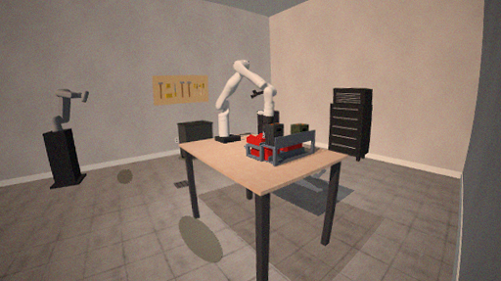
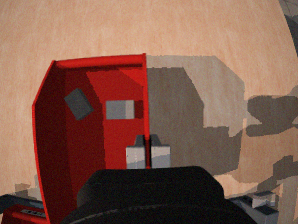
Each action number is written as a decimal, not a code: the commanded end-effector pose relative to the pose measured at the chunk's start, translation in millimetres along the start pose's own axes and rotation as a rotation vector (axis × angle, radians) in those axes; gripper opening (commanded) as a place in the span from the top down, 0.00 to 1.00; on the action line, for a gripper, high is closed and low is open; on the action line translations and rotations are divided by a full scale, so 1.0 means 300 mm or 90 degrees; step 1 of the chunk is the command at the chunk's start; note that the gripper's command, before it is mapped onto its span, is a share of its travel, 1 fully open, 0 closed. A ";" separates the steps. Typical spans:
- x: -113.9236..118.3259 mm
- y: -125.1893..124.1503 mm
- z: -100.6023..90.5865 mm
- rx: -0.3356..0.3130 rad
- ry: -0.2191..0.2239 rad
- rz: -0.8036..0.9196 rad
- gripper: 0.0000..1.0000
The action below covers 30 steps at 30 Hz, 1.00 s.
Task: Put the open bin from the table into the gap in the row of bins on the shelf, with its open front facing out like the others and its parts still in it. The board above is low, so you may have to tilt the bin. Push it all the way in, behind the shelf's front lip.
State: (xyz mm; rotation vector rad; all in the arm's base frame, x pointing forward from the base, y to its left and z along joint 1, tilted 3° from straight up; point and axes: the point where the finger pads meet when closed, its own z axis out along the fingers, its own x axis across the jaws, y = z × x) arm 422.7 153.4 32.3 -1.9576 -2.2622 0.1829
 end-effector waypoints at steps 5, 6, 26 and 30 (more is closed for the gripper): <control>0.001 0.007 -0.005 -0.002 0.000 0.000 1.00; 0.001 0.009 -0.005 -0.002 0.000 0.000 1.00; 0.001 0.048 -0.010 -0.002 0.000 0.000 1.00; 0.001 0.061 -0.012 -0.002 0.000 0.000 1.00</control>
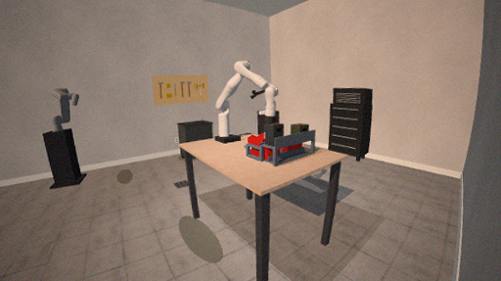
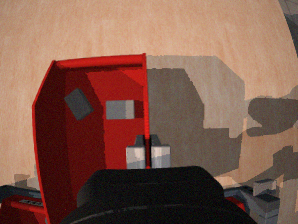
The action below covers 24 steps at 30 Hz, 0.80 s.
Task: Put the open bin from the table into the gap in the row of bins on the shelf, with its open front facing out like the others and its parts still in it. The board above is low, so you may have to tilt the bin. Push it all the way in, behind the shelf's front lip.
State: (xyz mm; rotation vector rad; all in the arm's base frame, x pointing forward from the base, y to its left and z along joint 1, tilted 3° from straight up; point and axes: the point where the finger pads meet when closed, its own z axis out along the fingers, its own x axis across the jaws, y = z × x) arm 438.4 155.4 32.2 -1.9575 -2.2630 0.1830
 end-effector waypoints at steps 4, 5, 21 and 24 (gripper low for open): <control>0.001 0.023 -0.004 -0.002 0.001 0.000 1.00; 0.001 0.026 -0.004 -0.002 0.001 0.000 1.00; 0.001 0.082 -0.012 -0.002 0.001 0.000 1.00; 0.001 0.086 -0.012 -0.002 0.001 0.000 1.00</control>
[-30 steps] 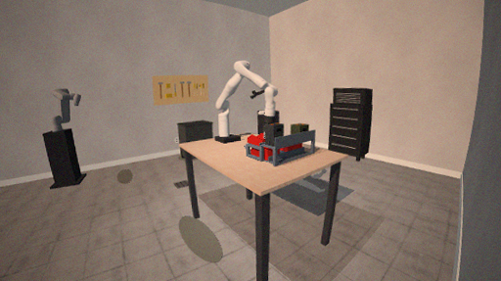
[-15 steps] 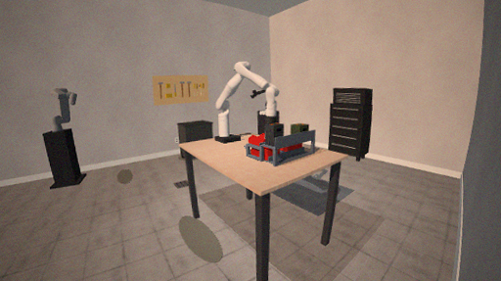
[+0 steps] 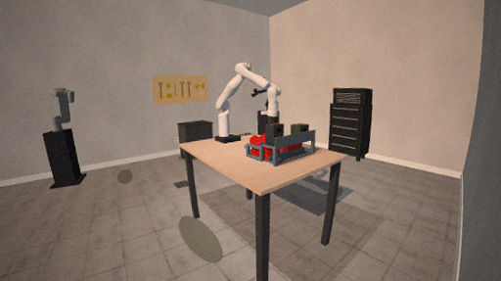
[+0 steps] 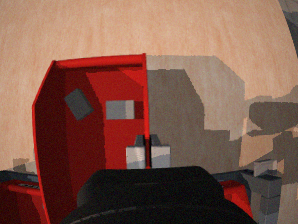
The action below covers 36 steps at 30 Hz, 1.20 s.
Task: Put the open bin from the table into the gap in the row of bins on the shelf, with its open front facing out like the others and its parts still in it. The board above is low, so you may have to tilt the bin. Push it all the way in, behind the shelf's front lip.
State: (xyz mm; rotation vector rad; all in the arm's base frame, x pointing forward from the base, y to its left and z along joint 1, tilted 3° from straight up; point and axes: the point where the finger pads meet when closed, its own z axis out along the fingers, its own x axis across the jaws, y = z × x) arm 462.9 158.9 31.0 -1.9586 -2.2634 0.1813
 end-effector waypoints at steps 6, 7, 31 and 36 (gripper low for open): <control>0.002 0.029 -0.004 -0.001 0.000 0.000 1.00; 0.002 0.033 -0.004 -0.001 0.000 0.000 1.00; 0.002 0.115 -0.015 -0.001 0.000 0.000 1.00; 0.002 0.124 -0.016 -0.001 0.000 0.000 1.00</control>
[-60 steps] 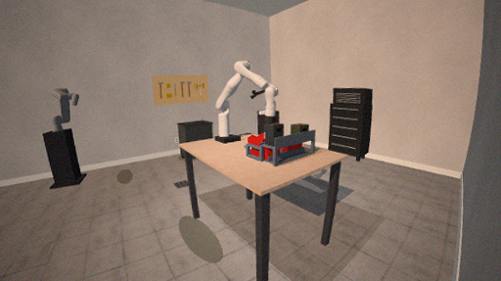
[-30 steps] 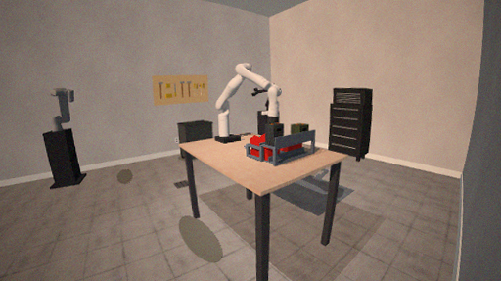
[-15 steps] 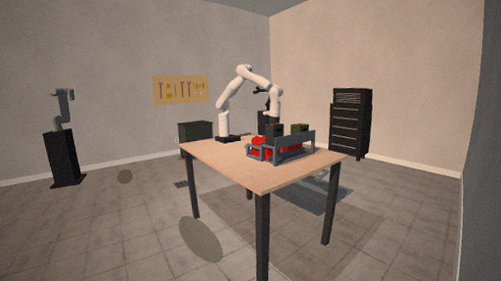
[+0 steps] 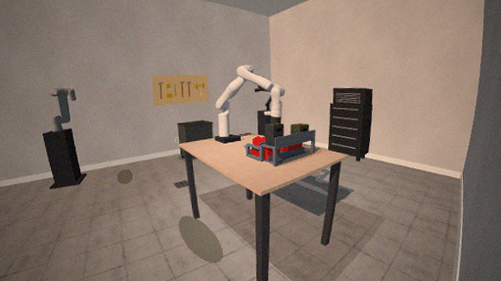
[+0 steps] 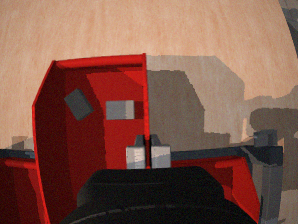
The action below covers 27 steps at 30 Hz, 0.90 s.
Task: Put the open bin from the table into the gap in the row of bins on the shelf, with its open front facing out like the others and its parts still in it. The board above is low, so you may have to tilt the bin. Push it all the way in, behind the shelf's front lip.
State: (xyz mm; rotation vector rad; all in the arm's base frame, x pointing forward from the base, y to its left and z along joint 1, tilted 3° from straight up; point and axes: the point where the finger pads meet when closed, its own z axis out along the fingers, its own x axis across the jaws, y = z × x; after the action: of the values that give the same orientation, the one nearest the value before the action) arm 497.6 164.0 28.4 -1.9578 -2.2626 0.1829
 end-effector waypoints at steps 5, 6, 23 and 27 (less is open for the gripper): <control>0.001 0.020 -0.004 -0.002 0.000 0.000 1.00; 0.001 0.023 -0.005 -0.002 0.000 0.000 1.00; 0.001 0.050 -0.008 -0.002 0.000 0.000 1.00; 0.001 0.054 -0.009 -0.002 0.000 0.000 1.00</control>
State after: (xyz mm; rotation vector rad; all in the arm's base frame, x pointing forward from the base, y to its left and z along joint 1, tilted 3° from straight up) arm 512.3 166.2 27.0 -1.9576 -2.2622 0.1834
